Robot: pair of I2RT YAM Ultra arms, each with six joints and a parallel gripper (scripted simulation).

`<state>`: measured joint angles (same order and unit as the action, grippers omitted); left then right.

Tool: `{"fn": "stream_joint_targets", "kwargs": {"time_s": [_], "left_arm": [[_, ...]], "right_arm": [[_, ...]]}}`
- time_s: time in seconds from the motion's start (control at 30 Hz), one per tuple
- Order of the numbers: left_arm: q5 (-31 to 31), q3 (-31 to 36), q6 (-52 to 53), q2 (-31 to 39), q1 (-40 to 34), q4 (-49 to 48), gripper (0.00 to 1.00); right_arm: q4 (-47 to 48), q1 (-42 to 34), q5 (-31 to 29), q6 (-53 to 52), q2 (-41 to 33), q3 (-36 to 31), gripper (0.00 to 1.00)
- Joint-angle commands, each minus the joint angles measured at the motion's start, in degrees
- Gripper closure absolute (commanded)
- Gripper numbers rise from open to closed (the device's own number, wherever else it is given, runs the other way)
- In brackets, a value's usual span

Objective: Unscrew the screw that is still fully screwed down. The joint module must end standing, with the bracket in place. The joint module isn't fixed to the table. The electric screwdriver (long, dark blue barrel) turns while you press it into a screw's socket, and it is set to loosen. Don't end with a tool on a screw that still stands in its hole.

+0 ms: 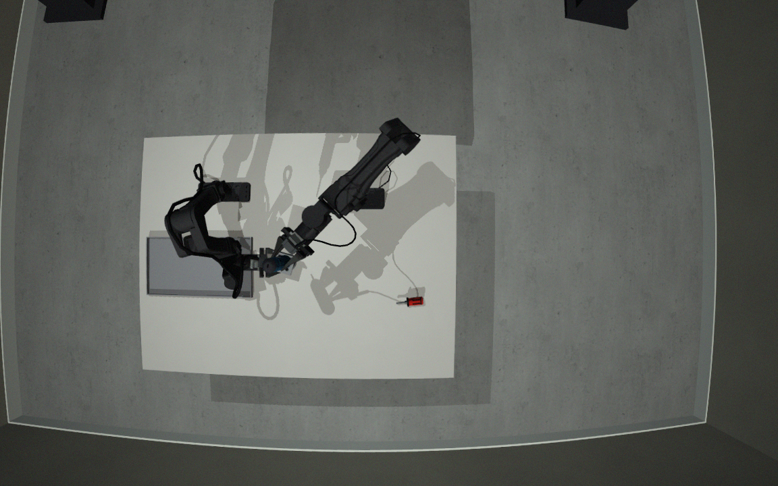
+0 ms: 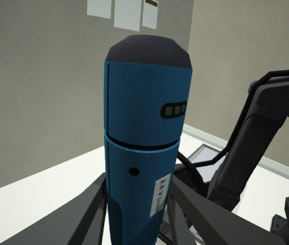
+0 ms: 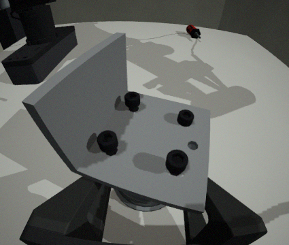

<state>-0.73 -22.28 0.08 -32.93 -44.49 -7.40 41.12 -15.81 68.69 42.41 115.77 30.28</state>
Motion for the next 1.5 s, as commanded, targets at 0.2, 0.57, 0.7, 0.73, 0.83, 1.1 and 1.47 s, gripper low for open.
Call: {"fn": "stream_joint_targets", "kwargs": {"time_s": [0.2, 0.57, 0.7, 0.73, 0.83, 1.1, 1.47], "left_arm": [[0.51, -4.04, 0.38, -1.64, -0.01, -7.89, 0.58], [0.57, -4.93, 0.38, -6.49, 0.24, -11.78, 0.58], [0.55, -4.98, 0.38, -6.84, 0.24, -12.14, 0.58], [0.55, -4.98, 0.38, -6.84, 0.24, -12.14, 0.58], [0.59, -5.19, 0.38, -7.96, 0.31, -13.05, 0.58], [0.61, -5.81, 0.39, -10.91, 0.46, -15.37, 0.58], [0.63, -6.35, 0.38, -12.88, 0.52, -16.85, 0.58]], "right_arm": [[0.09, -0.16, 0.37, 0.07, -0.30, 0.07, 0.41], [0.09, -0.16, 0.37, 0.07, -0.30, 0.07, 0.41], [0.09, -0.16, 0.37, 0.07, -0.30, 0.07, 0.41], [0.09, -0.16, 0.37, 0.07, -0.30, 0.07, 0.41], [0.09, -0.16, 0.37, 0.07, -0.30, 0.07, 0.41], [0.09, -0.16, 0.37, 0.07, -0.30, 0.07, 0.41], [0.09, -0.16, 0.37, 0.07, -0.30, 0.07, 0.41]]}}
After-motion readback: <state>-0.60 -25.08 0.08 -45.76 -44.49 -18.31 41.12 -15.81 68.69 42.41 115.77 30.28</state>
